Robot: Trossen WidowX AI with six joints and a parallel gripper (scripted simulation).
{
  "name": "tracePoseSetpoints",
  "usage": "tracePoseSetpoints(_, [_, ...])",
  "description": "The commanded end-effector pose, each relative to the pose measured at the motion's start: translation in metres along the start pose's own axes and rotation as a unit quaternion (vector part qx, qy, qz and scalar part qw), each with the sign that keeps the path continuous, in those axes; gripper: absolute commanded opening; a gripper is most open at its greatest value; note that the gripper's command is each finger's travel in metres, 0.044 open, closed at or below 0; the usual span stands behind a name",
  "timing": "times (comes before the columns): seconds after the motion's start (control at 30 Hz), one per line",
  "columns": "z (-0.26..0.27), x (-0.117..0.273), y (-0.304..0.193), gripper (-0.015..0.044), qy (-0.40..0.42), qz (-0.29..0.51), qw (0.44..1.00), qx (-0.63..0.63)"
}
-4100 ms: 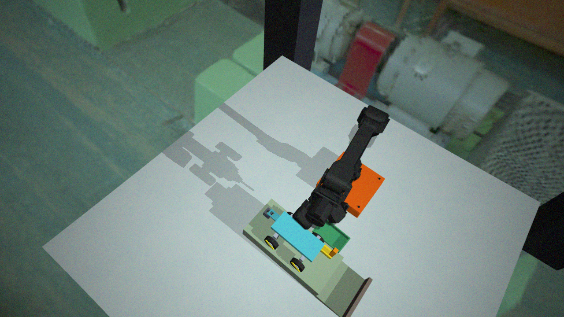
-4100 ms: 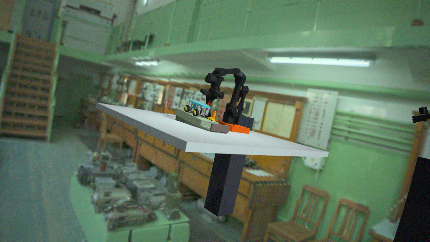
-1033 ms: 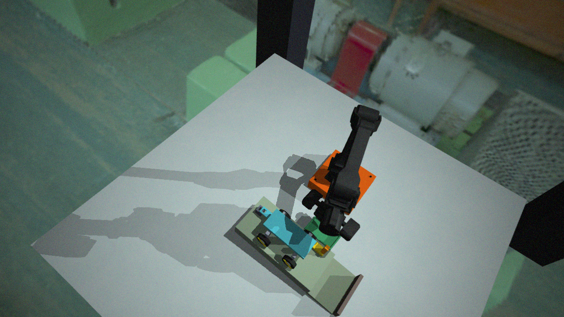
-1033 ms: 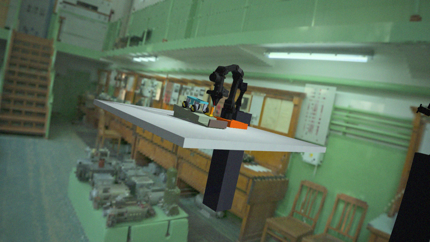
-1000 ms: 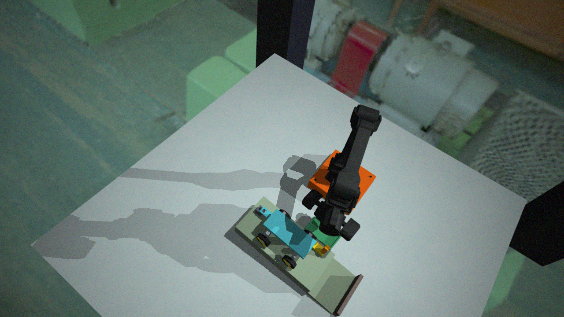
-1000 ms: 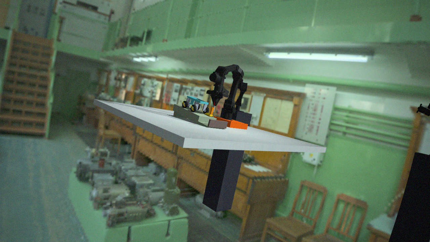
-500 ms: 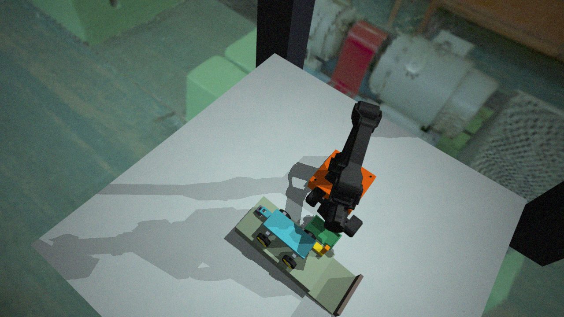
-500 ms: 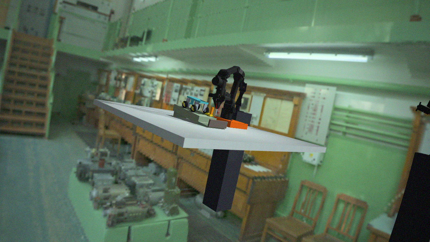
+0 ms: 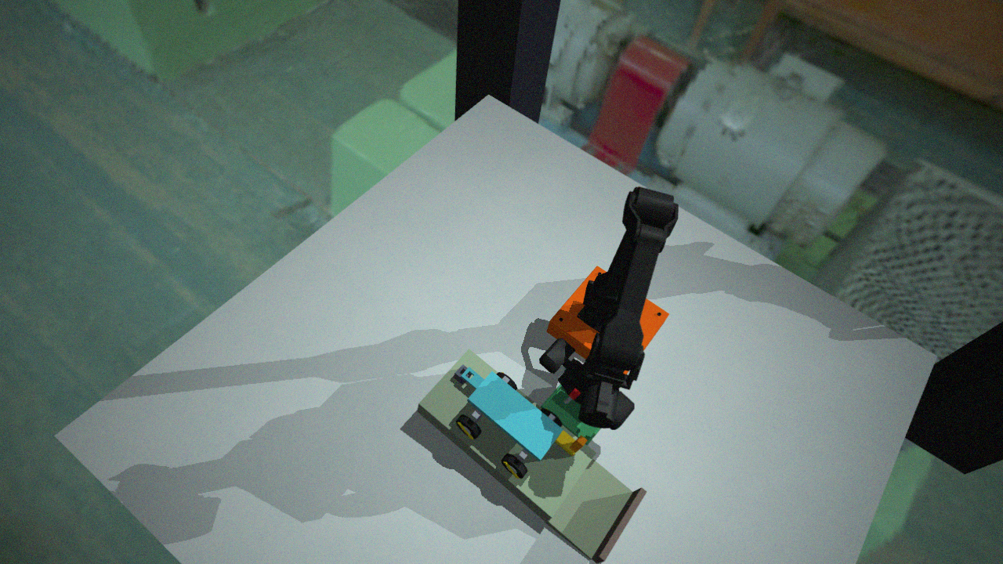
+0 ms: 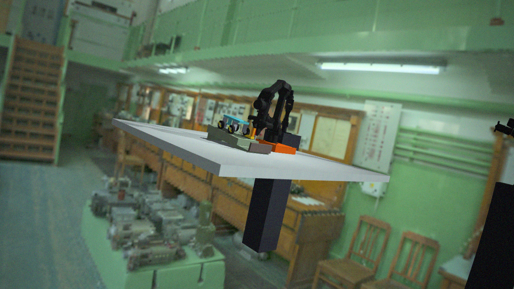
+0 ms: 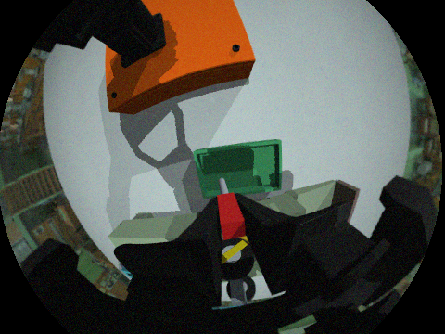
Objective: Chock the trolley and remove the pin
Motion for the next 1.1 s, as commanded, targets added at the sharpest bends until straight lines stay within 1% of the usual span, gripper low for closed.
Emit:
tracePoseSetpoints(0.0, [0.004,-0.014,0.002,0.0,0.006,-0.003,1.0,0.002])
tracePoseSetpoints(0.2, [0.01,-0.03,0.004,0.0,0.006,-0.003,1.0,0.002])
tracePoseSetpoints(0.33, [0.01,-0.031,0.004,0.0,0.006,-0.003,1.0,0.002])
tracePoseSetpoints(0.57, [0.007,-0.031,0.003,0.0184,0.006,-0.003,1.0,0.002])
tracePoseSetpoints(0.6, [0.006,-0.031,0.003,0.019,0.006,-0.003,1.0,0.002])
tracePoseSetpoints(1.07, [-0.003,-0.033,0.003,0.019,0.006,-0.003,1.0,0.002])
Point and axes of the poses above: the point midway between the two fingers, 35 mm back from their tips, its own x axis back along the fingers, its own z axis across the jaws, y = z × x, the point moved 9 cm from there along x, back along the fingers, and after that the axes turned 10 degrees about x, right-handed, at the moved point
